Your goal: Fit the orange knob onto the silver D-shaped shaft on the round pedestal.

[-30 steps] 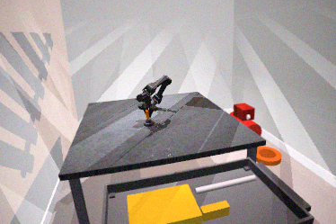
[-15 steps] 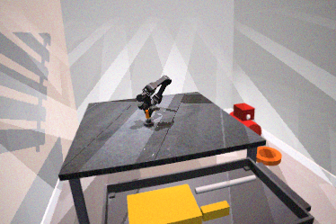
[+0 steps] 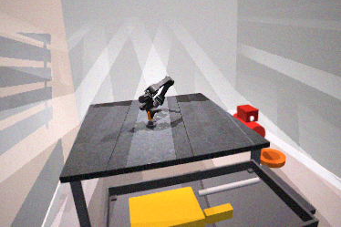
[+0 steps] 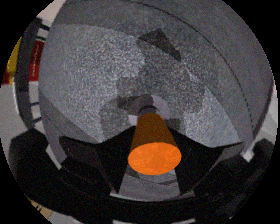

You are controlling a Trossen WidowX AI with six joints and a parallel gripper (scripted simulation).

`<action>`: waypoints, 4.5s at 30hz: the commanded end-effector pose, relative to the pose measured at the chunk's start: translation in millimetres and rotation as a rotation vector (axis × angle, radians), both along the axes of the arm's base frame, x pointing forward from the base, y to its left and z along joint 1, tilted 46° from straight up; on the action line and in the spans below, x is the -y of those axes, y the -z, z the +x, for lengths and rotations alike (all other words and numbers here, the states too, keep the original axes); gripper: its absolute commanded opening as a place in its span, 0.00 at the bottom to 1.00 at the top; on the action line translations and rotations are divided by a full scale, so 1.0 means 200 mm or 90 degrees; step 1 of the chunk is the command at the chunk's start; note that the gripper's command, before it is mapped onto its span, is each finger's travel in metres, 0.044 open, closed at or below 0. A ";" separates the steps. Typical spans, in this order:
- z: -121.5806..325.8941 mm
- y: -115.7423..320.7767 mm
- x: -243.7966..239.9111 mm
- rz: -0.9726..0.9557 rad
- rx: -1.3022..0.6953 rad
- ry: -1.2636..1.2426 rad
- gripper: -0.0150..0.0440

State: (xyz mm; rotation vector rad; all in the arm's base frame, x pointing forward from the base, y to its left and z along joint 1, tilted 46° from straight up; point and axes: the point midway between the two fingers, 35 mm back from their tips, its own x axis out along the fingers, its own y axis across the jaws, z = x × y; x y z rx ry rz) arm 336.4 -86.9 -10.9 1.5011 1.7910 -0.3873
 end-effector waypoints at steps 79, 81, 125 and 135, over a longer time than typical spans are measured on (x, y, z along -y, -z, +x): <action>0.01 0.00 0.00 -0.006 -0.191 0.193 0.25; 0.01 0.00 0.00 -0.006 -0.191 0.193 0.25; 0.01 -0.01 0.01 -0.010 -0.297 0.298 0.25; 0.01 0.00 0.00 -0.013 -0.380 0.381 0.25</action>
